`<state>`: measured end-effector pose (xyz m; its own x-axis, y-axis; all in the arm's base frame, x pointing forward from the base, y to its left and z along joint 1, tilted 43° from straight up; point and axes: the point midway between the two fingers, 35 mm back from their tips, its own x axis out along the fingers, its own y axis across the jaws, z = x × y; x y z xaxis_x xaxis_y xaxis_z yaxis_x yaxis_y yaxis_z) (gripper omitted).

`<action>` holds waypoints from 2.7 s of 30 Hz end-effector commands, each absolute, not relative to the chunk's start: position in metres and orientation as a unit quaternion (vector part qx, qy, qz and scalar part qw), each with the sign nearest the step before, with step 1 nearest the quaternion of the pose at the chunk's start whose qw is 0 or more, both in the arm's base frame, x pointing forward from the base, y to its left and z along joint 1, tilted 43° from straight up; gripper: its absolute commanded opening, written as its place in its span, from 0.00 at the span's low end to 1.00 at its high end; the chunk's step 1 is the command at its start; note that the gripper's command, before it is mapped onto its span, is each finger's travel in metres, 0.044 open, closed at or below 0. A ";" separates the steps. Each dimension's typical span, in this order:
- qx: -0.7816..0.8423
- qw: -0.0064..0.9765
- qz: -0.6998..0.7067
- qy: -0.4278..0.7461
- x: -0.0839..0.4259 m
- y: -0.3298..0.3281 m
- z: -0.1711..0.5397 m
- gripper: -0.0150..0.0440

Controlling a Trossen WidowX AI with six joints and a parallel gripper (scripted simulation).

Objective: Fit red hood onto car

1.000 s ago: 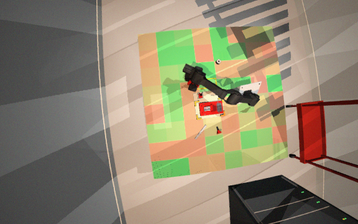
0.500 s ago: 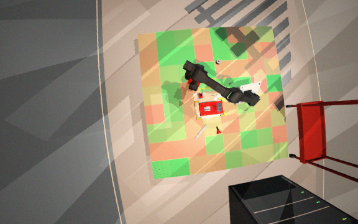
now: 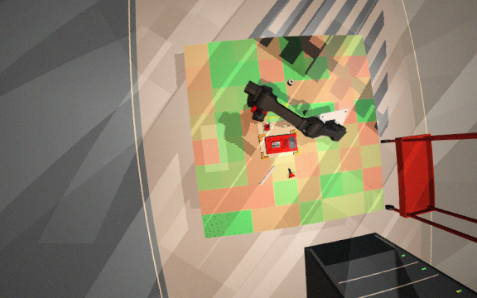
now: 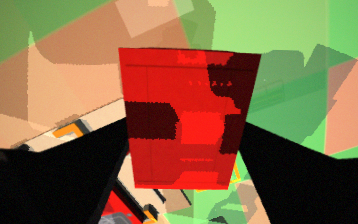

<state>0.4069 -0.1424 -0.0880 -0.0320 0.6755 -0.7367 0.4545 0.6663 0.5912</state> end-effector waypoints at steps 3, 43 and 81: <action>0.388 0.582 0.106 0.706 0.411 -0.134 -0.071 0.25; 0.330 0.618 0.172 0.693 0.394 -0.054 0.014 0.25; 0.276 0.643 0.239 0.674 0.338 0.020 0.068 0.25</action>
